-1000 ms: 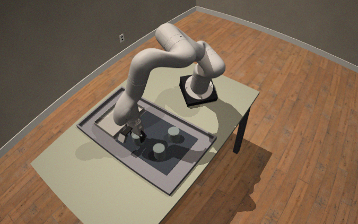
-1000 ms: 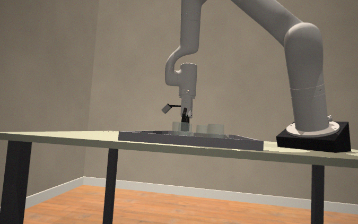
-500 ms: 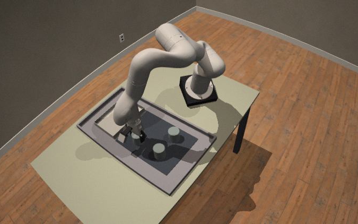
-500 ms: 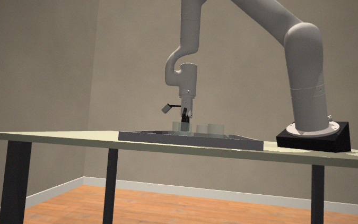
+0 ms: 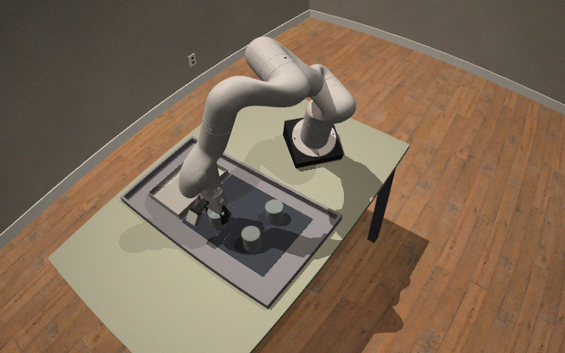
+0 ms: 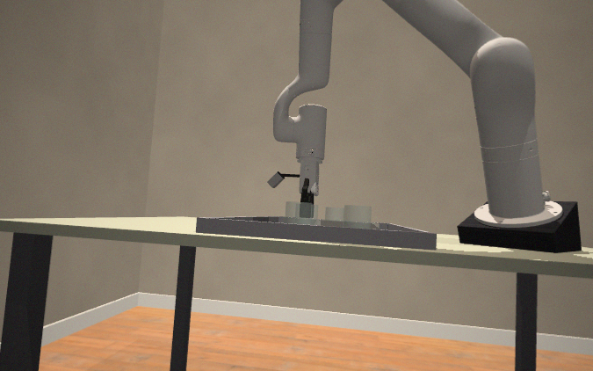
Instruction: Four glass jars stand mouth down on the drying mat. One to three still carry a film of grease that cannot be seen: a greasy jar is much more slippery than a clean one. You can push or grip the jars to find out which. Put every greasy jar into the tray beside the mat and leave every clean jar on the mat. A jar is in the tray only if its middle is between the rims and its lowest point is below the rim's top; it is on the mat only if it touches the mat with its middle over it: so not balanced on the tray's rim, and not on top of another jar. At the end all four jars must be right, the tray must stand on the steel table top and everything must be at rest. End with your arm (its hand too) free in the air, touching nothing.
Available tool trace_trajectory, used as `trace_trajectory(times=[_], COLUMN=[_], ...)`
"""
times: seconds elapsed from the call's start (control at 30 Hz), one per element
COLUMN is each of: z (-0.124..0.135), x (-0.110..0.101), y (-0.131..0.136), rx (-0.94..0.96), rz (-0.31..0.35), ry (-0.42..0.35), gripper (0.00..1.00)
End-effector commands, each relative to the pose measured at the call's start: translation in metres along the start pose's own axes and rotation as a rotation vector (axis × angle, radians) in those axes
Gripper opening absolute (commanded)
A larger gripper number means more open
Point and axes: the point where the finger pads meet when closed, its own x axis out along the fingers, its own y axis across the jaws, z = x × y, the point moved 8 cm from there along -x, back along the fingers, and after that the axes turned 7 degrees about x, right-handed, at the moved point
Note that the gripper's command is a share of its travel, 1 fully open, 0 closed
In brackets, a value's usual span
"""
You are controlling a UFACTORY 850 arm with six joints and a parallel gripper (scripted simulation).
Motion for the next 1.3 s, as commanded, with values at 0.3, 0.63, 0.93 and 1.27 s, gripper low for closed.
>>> trace_trajectory(times=[0.3,0.63,0.93,1.27], z=[-0.0007,-0.0007,-0.0007,-0.0007], x=[-0.0006,-0.0006,-0.0006,-0.0006], y=[0.0001,0.0001,0.0001,0.0001], rx=[0.0,0.0,0.0,0.0], rz=[0.0,0.0,0.0,0.0], ry=[0.002,0.002,0.002,0.002], gripper=[0.78,0.75,0.75,0.72])
